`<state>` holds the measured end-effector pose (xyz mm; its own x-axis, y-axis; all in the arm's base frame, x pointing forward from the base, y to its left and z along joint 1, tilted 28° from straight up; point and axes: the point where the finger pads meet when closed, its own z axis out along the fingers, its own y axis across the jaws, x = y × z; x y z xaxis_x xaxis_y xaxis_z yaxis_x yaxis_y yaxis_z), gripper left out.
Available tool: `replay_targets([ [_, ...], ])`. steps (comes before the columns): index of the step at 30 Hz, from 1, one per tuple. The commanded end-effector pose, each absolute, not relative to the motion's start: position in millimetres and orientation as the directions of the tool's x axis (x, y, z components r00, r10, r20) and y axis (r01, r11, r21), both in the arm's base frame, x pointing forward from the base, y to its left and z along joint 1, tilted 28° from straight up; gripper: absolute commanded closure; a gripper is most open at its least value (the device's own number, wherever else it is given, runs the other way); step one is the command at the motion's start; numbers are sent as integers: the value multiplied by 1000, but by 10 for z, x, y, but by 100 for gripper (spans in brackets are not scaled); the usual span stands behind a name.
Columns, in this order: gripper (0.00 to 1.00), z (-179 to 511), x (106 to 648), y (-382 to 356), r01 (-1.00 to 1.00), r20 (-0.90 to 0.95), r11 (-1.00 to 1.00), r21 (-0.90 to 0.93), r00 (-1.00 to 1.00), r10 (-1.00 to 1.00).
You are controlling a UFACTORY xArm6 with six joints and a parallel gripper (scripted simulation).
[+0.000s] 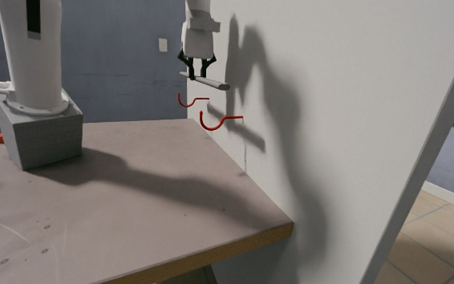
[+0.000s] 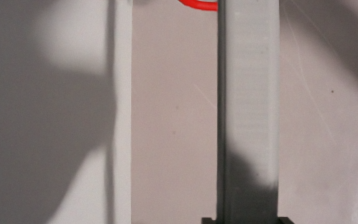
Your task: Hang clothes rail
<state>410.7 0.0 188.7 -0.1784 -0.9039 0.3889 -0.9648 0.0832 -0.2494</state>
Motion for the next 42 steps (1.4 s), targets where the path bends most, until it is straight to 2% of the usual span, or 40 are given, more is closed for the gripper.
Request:
replay_targets([
  [1, 100, 1902, 4118, 6, -964, 387, 83, -253, -179, -904],
  [42, 100, 1354, 4239, -254, -964, 388, 82, -253, -179, -904],
])
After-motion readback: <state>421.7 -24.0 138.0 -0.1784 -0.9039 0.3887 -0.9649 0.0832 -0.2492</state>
